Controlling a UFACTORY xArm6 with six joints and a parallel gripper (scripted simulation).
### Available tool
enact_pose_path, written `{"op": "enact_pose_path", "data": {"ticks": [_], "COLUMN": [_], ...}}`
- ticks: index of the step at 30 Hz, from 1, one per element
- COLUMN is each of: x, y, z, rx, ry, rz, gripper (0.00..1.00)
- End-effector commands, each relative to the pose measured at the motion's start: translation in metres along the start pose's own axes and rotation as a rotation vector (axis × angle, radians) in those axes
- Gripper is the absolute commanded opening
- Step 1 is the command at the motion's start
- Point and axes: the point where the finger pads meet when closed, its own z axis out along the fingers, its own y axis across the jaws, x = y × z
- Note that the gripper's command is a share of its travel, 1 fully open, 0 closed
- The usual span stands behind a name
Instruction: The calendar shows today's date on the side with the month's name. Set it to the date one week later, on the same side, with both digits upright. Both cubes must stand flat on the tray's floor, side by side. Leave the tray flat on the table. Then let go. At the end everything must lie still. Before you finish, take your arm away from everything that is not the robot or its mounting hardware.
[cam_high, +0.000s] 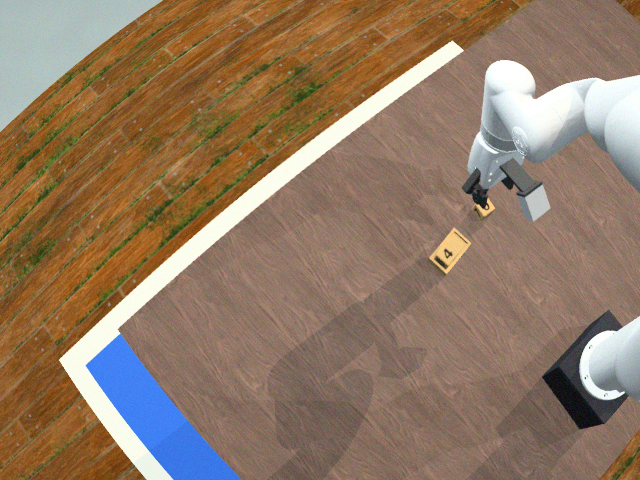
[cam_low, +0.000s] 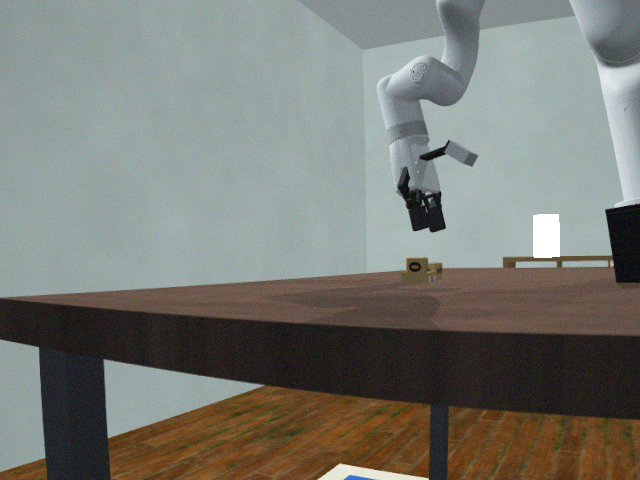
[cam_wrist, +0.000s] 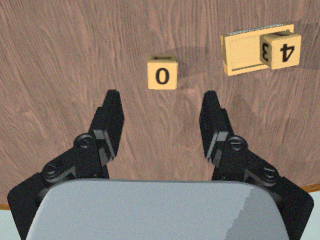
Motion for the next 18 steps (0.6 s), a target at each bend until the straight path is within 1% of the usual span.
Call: {"op": "enact_pose_path", "data": {"ticks": [1, 5, 7, 9, 13, 14, 18], "x": [-0.0007, 0.0007, 0.0016, 0.0033, 0.0047, 0.0047, 0.0047], "y": [0.0002, 0.0002, 0.0000, -0.0001, -0.0001, -0.0001, -0.0001], "z": [0.0001, -0.0002, -0.0008, -0.0011, -0.0009, -0.0009, -0.0009], "rx": [-0.001, 0.000, 0.000, 0.000, 0.000, 0.000, 0.000], "ry": [-0.068, -0.172, -0.209, -0.225, -0.225, -0.225, -0.225], "rz": [0.000, 0.000, 0.000, 0.000, 0.000, 0.000, 0.000], "gripper": [0.69, 0.69, 0.69, 0.69, 0.69, 1.00, 1.00]}}
